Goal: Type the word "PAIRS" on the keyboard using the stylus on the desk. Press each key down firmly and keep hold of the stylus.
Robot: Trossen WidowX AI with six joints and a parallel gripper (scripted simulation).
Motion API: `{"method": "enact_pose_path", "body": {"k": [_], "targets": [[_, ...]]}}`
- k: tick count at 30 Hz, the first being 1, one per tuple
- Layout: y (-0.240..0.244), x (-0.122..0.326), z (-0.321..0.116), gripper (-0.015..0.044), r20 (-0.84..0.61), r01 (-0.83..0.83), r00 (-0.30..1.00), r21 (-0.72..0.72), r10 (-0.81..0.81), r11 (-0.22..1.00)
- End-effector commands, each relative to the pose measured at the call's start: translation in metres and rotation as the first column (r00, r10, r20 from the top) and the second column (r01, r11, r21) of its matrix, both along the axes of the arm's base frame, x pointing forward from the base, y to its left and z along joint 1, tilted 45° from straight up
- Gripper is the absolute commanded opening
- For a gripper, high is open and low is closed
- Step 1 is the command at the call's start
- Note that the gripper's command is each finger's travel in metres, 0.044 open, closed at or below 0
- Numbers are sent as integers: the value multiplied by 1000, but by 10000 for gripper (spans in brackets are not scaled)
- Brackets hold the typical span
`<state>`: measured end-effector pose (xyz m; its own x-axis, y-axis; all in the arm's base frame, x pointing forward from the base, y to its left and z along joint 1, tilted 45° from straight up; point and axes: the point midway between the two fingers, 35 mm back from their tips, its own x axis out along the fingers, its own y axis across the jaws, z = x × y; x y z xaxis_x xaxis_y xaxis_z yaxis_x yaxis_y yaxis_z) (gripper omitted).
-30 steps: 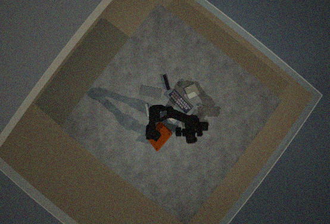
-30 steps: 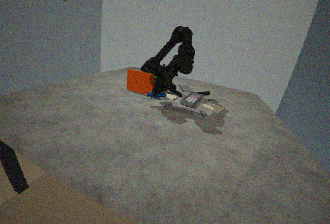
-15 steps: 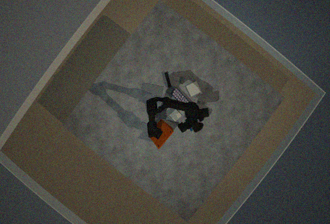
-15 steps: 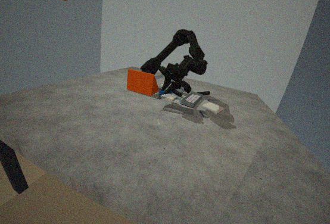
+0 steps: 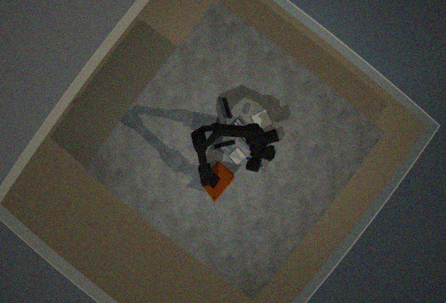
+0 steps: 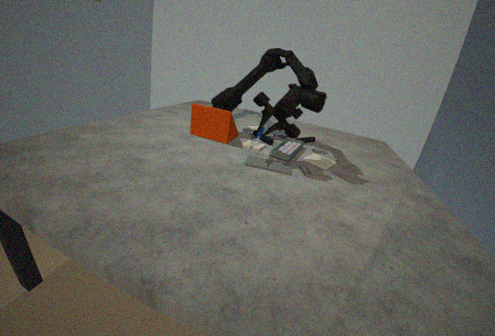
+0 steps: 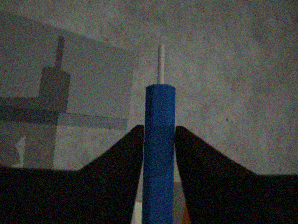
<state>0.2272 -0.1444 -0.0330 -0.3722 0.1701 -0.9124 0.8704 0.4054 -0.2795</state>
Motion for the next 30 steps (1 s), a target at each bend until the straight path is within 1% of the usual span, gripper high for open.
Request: {"method": "enact_pose_path", "body": {"k": [1,7,14,22,30], "targets": [[4,12,14,0,41,-183,982,21,182,983],[13,26,31,0,91,-433,899,54,428,900],[25,41,51,0,147,-687,724,78,674,722],[42,55,75,0,204,-896,444,92,873,434],[60,67,99,0,252,-991,113,96,961,91]]}}
